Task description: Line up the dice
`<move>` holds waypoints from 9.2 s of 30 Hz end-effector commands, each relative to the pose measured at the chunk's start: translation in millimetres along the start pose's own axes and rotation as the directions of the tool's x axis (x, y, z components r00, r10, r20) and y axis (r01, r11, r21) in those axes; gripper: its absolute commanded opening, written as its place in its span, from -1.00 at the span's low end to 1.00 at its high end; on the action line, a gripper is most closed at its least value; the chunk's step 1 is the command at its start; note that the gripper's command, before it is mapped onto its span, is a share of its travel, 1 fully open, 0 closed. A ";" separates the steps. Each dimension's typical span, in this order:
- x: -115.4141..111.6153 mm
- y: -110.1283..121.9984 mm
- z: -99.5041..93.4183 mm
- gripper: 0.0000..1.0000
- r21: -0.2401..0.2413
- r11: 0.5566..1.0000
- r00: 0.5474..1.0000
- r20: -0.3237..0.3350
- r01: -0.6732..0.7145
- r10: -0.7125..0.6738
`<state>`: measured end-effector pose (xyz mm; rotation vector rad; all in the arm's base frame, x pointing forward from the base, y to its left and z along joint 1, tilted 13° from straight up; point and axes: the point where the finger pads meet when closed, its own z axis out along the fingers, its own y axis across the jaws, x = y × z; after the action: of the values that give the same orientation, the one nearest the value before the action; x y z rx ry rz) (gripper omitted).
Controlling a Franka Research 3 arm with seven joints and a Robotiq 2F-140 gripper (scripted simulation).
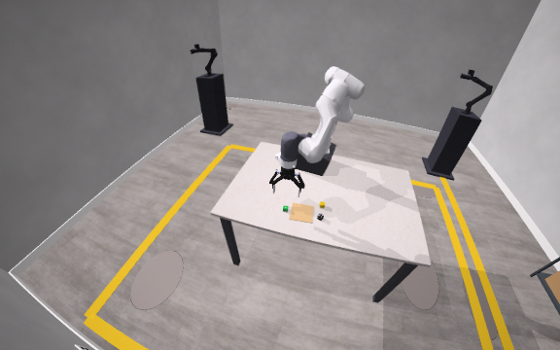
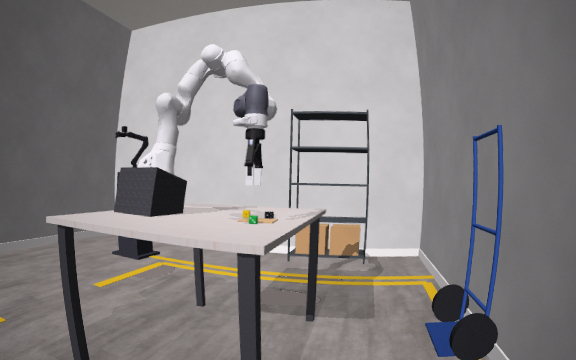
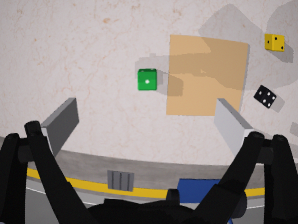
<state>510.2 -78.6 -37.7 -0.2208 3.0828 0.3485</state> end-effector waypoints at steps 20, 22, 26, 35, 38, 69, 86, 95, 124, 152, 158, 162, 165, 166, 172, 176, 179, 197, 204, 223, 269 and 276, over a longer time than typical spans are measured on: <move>0.8 0.6 7.2 1.00 -0.003 0.961 0.961 -0.004 -0.277 0.277; 0.9 0.7 8.1 1.00 -0.003 0.950 0.950 -0.004 -0.312 0.312; 1.1 0.8 9.9 1.00 -0.004 0.924 0.924 -0.005 -0.383 0.383; 1.4 0.9 13.6 1.00 -0.003 0.852 0.852 -0.007 -0.524 0.524; 1.5 0.9 14.8 1.00 -0.003 0.823 0.823 -0.007 -0.568 0.568; 1.4 0.3 26.0 1.00 0.001 0.414 0.413 -0.006 -0.911 0.910; 0.6 -0.5 31.0 1.00 0.001 0.138 0.138 -0.002 -0.990 0.990; 0.1 -0.9 33.0 1.00 0.000 0.014 0.014 0.000 -1.000 1.000; 0.1 -0.9 33.0 -0.44 0.000 0.014 0.014 0.000 -1.000 1.000; -0.1 -0.8 42.5 -0.44 0.000 0.012 0.012 0.000 -1.000 1.000; -0.2 -0.6 50.9 -0.44 0.000 0.012 0.012 0.000 -1.000 1.000; -0.3 -0.5 57.2 -0.44 0.000 0.012 0.012 0.000 -1.000 1.000; -0.4 -0.5 62.1 -0.44 0.000 0.012 0.012 0.000 -1.000 1.000; -0.4 -0.4 63.7 -0.44 0.000 0.012 0.012 0.000 -1.000 1.000; -0.5 -0.3 69.7 -0.44 0.000 0.012 0.012 0.000 -1.000 1.000; -0.6 -0.3 75.0 -0.44 0.000 0.012 0.012 0.000 -1.000 1.000; -0.6 -0.2 78.3 -0.44 0.000 0.012 0.012 0.000 -1.000 1.000; -0.7 -0.1 84.5 -0.44 0.000 0.012 0.012 0.000 -1.000 1.000; -0.7 -0.1 84.5 -0.44 0.000 0.012 0.012 0.000 -1.000 1.000; -0.7 -0.1 84.5 -0.44 0.000 0.012 0.012 0.000 -1.000 1.000; -1.3 -0.9 84.5 -0.44 0.000 0.012 0.012 0.000 -1.000 1.000; -1.3 -0.9 84.5 -0.44 0.000 0.012 0.012 0.000 -1.000 1.000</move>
<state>512.6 -60.0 -119.5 2.1252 2.4781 0.2974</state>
